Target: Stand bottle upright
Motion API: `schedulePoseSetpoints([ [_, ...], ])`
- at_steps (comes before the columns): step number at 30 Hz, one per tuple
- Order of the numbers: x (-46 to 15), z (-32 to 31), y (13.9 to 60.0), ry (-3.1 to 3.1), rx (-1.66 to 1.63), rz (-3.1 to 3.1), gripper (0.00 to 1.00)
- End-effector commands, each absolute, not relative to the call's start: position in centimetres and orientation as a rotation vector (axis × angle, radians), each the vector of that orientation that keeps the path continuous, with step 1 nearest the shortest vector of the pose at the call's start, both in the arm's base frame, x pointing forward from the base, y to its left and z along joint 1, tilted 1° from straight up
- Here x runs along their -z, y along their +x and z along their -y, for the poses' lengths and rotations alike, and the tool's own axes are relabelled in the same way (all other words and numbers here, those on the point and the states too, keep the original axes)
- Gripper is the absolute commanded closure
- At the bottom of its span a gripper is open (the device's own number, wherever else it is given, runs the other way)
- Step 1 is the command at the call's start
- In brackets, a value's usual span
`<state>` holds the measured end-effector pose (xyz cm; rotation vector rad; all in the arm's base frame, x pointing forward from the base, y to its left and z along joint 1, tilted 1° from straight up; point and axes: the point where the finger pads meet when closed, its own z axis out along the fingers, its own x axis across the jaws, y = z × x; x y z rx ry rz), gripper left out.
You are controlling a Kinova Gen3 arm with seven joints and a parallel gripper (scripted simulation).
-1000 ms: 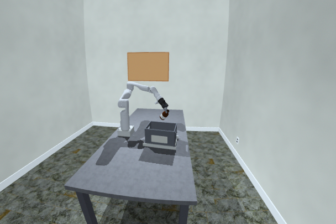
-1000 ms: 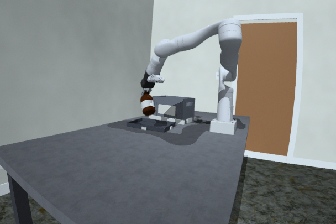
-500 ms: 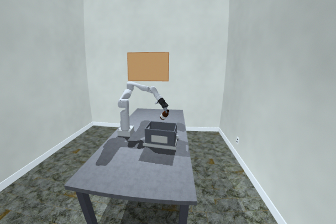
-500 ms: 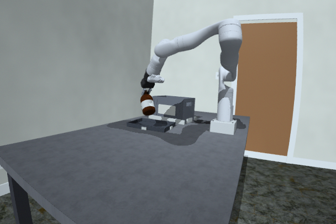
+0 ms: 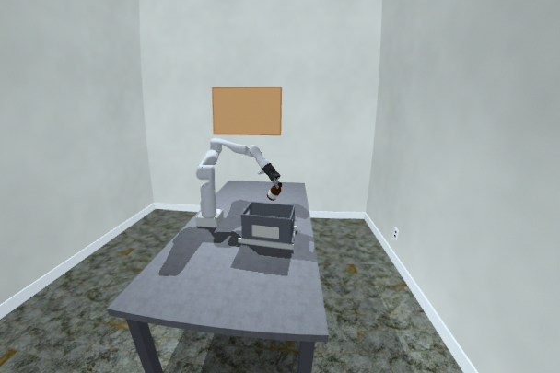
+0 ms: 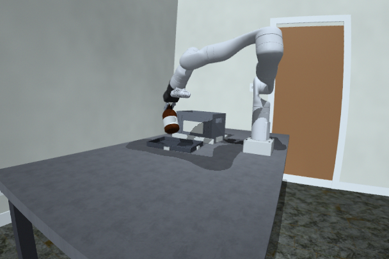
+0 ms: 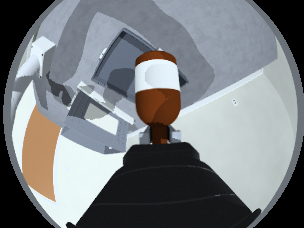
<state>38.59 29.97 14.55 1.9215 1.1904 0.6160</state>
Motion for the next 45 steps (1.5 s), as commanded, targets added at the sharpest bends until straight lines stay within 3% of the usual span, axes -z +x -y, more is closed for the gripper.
schedulePoseSetpoints([
  [1,-14.49,-30.03,38.52,1.898,-0.624,-1.185,1.00],
  [45,-14.55,-30.11,38.46,1.821,-0.672,-1.139,1.00],
])
